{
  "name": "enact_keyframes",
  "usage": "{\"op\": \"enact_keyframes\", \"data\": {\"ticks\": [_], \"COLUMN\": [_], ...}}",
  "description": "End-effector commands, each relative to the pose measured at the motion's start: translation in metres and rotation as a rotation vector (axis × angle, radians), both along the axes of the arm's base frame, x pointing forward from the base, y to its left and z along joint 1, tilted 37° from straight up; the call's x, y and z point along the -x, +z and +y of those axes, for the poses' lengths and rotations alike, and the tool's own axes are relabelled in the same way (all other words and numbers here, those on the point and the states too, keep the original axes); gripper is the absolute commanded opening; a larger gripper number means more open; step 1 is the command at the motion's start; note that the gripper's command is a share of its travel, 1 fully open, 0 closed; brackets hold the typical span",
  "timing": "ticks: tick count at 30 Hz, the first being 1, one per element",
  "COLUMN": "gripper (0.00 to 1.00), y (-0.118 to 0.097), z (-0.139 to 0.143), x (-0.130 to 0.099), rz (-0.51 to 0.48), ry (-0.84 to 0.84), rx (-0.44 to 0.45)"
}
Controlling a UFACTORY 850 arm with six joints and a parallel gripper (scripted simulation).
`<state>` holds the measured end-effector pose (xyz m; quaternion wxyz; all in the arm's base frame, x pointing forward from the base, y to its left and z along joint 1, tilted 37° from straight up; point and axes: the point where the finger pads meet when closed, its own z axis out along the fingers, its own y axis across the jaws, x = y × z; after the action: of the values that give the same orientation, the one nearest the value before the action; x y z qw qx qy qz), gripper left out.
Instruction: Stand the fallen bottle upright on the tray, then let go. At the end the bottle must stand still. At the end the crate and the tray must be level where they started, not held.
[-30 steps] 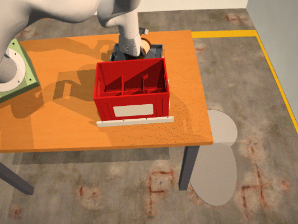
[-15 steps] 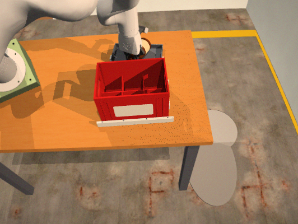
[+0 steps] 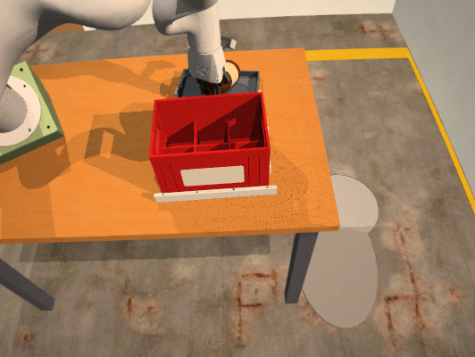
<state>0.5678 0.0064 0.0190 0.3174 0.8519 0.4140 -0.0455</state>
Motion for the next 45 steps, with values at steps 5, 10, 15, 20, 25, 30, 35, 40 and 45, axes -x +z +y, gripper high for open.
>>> {"op": "enact_keyframes", "data": {"ticks": [5, 10, 15, 20, 25, 30, 35, 40, 45], "gripper": [0.0, 0.0, 0.0, 0.0, 0.0, 0.0, 0.0, 0.0, 0.0], "y": [0.007, 0.013, 0.02, 0.024, 0.031, 0.038, 0.042, 0.05, 0.057], "z": [0.005, 0.01, 0.015, 0.018, 0.023, 0.028, 0.031, 0.036, 0.042], "x": [0.001, 0.002, 0.004, 0.005, 0.006, 0.008, 0.009, 0.011, 0.013], "rz": [-0.001, -0.001, -0.001, -0.001, -0.001, -0.001, -0.001, -0.001, -0.001], "ry": [0.001, 0.001, 0.001, 0.001, 0.001, 0.001, 0.001, 0.001, 0.001], "rx": [-0.001, -0.001, -0.001, -0.001, -0.001, -0.001, -0.001, -0.001, -0.001]}}
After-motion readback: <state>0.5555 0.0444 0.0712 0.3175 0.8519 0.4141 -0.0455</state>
